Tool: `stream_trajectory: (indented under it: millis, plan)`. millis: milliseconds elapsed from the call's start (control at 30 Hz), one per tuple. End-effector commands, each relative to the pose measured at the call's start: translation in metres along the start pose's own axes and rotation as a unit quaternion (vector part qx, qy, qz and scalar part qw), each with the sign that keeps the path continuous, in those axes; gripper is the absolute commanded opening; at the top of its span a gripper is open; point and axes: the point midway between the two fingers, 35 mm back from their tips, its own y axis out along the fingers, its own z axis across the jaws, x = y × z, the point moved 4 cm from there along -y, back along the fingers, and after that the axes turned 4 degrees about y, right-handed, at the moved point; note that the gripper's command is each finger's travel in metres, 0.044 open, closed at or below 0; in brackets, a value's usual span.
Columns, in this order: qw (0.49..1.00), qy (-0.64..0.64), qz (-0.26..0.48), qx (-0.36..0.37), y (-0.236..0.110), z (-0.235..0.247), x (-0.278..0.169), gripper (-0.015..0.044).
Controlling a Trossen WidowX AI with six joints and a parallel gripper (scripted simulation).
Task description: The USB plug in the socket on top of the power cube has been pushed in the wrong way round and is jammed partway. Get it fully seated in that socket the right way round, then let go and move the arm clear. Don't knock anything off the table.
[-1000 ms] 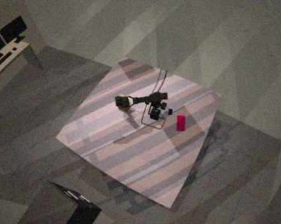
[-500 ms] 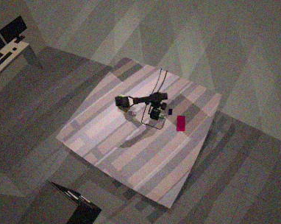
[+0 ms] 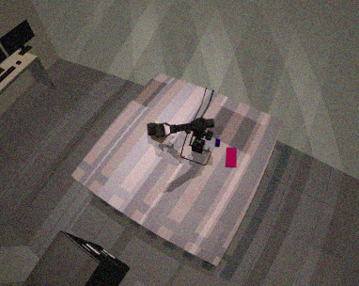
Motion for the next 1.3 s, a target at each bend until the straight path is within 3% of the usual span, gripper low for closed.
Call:
stream_trajectory:
  millis: [0, 1267]
  plan:
    - [1.000, -0.002, 0.002, 0.000, 0.0018, 0.0002, -0.0006, 0.0000]
    - [1.000, -0.002, 0.002, 0.000, 0.0059, 0.0002, -0.0010, 0.0000]
